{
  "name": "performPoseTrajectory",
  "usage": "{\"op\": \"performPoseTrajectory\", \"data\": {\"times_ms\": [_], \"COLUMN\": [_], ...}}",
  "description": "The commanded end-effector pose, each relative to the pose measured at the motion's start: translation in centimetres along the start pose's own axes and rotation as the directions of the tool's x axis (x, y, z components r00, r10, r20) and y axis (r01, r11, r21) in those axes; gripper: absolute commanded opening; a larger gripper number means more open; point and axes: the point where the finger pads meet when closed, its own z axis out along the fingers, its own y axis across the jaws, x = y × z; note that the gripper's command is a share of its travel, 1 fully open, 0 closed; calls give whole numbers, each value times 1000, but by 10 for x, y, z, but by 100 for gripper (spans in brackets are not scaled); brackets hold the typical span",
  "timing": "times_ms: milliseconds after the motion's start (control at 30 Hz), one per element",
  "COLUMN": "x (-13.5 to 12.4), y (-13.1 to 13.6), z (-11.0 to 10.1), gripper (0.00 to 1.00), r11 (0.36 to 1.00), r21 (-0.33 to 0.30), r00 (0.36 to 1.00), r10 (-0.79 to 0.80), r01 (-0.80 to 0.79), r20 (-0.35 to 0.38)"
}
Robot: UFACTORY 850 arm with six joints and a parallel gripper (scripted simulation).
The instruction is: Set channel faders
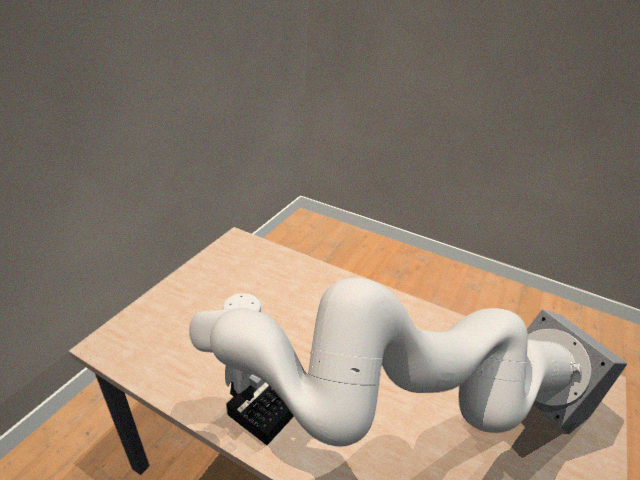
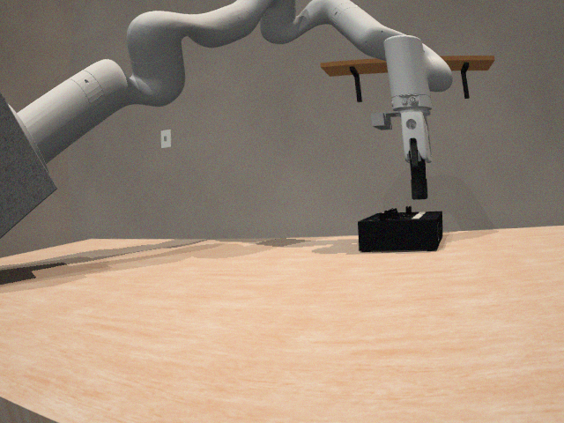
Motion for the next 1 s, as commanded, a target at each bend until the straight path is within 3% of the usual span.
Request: {"op": "performPoseTrajectory", "data": {"times_ms": [0,967], "x": [-1,0], "y": [0,0], "z": [3,11], "gripper": [0,0], "r11": [1000,1000], "r21": [0,0], "r00": [1000,1000], "r10": [-1,-1], "r01": [1,1], "r20": [1,1]}}
